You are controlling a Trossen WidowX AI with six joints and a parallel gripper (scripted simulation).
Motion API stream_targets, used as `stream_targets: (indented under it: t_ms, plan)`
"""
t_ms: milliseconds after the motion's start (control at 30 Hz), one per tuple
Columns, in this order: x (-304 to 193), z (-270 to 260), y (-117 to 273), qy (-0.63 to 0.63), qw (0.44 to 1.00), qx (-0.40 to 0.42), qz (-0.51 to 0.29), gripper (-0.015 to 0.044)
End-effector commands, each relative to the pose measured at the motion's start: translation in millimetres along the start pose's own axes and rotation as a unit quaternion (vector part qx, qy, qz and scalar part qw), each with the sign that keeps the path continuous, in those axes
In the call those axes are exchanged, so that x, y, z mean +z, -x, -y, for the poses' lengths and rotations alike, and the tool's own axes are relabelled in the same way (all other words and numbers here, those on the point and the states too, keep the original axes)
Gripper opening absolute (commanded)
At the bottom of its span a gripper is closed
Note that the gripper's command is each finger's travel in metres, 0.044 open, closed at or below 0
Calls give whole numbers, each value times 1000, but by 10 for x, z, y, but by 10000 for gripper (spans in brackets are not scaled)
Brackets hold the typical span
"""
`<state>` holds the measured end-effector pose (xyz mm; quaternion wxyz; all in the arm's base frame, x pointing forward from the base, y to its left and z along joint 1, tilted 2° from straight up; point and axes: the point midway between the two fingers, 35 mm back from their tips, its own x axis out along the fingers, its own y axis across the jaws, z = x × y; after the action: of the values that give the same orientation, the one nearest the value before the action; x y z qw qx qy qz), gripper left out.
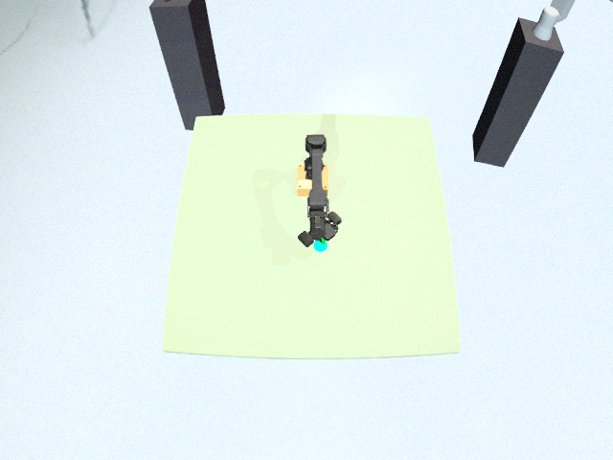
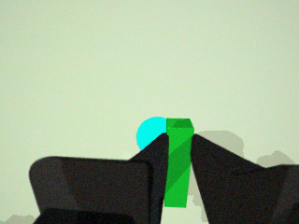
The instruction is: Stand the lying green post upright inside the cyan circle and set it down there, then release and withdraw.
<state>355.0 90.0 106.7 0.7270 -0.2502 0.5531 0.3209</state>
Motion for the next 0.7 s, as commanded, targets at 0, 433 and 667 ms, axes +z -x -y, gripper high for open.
stream_targets:
  t_ms: [0, 433, 667]
  plan:
    - [2, 22, -52, -12, 1000, 2, 14, 23]
    - [55, 101, -149, -32, 998, 3, 60, 23]
    - [79, 142, -194, -41, 996, 3, 85, 23]
